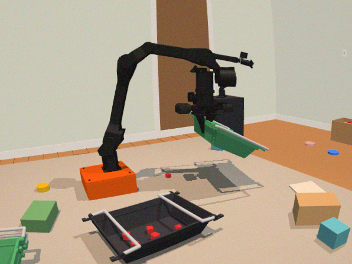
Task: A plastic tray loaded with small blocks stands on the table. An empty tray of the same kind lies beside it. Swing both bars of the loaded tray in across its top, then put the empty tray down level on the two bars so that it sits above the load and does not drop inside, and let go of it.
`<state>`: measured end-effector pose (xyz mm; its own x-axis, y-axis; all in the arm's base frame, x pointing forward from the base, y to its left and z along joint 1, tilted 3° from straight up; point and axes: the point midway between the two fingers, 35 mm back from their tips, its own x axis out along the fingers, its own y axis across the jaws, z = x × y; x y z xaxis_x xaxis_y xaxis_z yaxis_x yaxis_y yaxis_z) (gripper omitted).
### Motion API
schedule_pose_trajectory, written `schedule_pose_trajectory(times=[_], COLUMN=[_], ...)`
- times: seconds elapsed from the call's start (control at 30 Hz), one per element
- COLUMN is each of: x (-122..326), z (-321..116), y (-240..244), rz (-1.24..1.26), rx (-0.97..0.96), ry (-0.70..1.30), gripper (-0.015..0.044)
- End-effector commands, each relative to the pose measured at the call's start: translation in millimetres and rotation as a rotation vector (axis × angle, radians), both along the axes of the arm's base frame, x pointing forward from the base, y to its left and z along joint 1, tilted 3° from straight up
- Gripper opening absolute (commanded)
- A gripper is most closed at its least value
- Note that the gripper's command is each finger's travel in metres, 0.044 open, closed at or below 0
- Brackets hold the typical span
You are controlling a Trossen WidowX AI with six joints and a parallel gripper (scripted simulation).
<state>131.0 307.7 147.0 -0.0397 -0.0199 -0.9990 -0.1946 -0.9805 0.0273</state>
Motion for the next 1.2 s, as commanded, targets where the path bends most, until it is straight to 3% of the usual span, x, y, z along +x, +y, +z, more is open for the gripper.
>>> schedule_pose_trajectory(times=[0.0, 1.17], x=[3.9, 119.3], z=[5.3, 5.1], y=[1.2, -82.6], rz=[-0.006, -0.45], rx=[0.019, 0.004], ry=[-0.011, -0.03], gripper=[0.0, 0.0])
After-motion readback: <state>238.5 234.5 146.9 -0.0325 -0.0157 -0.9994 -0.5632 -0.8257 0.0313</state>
